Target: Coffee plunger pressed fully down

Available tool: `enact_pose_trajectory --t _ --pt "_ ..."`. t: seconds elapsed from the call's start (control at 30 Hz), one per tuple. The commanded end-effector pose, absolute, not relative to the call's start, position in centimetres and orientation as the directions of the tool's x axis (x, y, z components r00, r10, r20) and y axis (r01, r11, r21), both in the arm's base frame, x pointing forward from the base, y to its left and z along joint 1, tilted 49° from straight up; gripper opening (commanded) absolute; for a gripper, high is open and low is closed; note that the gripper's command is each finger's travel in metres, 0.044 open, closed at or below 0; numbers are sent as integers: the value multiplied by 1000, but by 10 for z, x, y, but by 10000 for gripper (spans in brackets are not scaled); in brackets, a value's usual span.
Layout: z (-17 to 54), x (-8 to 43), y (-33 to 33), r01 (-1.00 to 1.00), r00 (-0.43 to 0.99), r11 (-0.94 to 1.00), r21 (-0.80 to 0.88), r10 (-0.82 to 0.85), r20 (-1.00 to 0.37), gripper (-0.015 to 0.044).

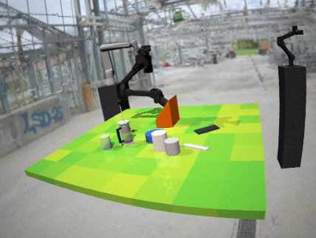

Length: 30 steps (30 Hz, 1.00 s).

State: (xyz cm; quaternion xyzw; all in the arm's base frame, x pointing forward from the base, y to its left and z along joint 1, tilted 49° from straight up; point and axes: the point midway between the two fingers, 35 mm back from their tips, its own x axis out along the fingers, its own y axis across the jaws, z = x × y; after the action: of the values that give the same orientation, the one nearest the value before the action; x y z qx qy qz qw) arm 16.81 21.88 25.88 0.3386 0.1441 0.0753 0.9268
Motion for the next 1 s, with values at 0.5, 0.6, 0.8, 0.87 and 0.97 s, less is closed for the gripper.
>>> enact_pose_trajectory --t 0.5,0.6,0.8,0.87,0.97 --pt "256 304 35 513 694 546 -663 -718 -54 440" --pt "253 304 30 511 688 537 -671 -724 -55 440" --pt "221 299 2 511 688 538 -670 -723 -56 440" --pt "214 297 -7 506 692 540 -673 -719 -57 440" --pt "213 297 -9 505 693 540 -673 -719 -57 440"
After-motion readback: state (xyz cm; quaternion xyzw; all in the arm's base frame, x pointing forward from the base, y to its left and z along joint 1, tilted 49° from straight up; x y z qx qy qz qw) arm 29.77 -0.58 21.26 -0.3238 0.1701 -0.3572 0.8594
